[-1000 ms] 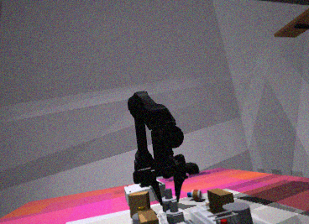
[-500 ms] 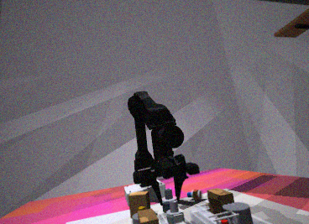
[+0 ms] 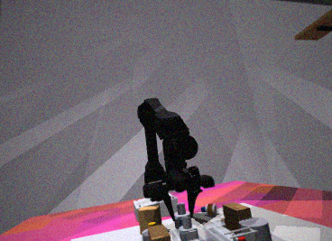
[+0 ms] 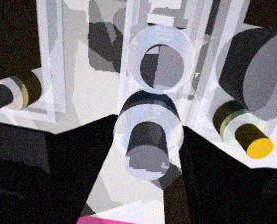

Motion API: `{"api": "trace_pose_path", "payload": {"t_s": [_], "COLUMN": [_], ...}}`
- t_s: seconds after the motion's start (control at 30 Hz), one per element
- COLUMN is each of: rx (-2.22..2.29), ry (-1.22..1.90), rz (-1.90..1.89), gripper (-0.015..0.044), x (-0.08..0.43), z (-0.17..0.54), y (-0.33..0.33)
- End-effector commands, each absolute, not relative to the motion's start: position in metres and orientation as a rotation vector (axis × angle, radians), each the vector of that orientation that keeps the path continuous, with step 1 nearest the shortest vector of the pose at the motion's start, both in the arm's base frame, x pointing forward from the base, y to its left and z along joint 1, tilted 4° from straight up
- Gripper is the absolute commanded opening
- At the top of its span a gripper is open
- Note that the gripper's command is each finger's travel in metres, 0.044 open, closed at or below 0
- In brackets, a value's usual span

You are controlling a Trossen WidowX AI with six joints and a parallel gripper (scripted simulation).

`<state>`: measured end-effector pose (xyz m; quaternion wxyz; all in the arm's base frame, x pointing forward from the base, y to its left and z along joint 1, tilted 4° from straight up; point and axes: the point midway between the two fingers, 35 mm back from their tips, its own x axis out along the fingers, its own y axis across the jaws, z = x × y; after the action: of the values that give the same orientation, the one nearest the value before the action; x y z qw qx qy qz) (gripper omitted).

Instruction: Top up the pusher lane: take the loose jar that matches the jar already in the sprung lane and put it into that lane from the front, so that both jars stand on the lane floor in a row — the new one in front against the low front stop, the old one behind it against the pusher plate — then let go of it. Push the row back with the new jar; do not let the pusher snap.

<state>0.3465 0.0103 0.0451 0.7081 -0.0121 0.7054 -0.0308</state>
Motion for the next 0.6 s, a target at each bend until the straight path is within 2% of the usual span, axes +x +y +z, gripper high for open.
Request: {"api": "trace_pose_path", "payload": {"t_s": [0.0,0.57], "rx": [-0.031,-0.031], "ry": [1.53,1.529], "rz": [-0.064,-0.064], "gripper": [0.0,0.0], "x": [0.3569,0.3588], "z": [0.0496,0.0494], "y": [0.01,0.0099]}}
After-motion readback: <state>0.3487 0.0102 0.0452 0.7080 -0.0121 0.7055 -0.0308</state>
